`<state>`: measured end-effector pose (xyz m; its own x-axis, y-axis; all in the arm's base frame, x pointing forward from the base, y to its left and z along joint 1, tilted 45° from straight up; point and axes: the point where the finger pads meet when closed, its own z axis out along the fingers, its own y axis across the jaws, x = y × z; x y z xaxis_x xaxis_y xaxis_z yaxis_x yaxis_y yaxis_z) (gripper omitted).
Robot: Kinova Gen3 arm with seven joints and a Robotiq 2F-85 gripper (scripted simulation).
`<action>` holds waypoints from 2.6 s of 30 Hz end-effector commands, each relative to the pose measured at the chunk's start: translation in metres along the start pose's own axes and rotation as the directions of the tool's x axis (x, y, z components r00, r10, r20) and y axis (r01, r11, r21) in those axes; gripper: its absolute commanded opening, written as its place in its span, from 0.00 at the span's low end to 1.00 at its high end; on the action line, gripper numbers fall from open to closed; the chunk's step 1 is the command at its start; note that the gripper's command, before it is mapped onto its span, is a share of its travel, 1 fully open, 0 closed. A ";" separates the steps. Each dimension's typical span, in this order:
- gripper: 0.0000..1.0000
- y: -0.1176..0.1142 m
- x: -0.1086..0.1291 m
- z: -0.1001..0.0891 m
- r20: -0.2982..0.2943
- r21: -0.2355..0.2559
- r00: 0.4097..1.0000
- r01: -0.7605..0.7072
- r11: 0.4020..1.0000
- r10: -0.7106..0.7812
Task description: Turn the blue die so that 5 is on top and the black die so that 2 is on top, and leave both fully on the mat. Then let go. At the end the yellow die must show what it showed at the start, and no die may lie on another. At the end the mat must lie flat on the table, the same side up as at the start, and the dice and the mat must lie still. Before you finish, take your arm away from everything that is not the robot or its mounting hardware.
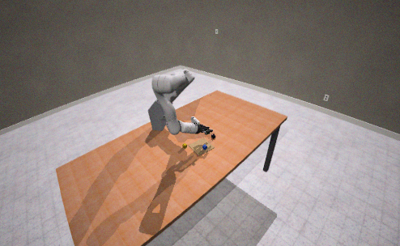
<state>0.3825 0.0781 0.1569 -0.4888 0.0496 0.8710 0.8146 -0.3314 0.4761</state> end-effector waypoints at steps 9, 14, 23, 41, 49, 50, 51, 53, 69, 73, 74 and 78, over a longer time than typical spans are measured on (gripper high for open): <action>0.41 0.000 0.004 -0.004 0.008 0.006 1.000 -0.004 1.000 0.004; 0.41 0.001 0.006 -0.004 0.032 0.018 0.999 -0.013 1.000 0.013; 0.41 0.005 0.010 -0.003 0.104 0.050 0.994 -0.039 0.998 0.034; 0.41 0.009 0.029 0.010 0.418 0.118 0.906 -0.135 0.984 0.074; 0.41 0.006 0.038 0.019 0.594 0.106 0.802 -0.159 0.981 0.066; 0.41 0.005 0.038 0.020 0.614 0.103 0.787 -0.159 0.982 0.063; 0.41 0.005 0.038 0.020 0.614 0.103 0.787 -0.159 0.982 0.063; 0.41 0.004 0.039 0.021 0.633 0.098 0.772 -0.158 0.982 0.061; 0.41 -0.002 0.049 0.025 0.815 0.029 0.578 -0.079 0.996 0.022; 0.41 -0.002 0.051 0.025 0.841 0.014 0.541 -0.048 0.999 0.014; 0.41 -0.002 0.052 0.025 0.846 0.011 0.534 -0.041 0.999 0.013; 0.41 -0.002 0.054 0.025 0.860 0.001 0.510 -0.016 1.000 0.007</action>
<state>0.3662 0.1036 0.2060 0.0369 0.8081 0.5878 0.8277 -0.3544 0.4351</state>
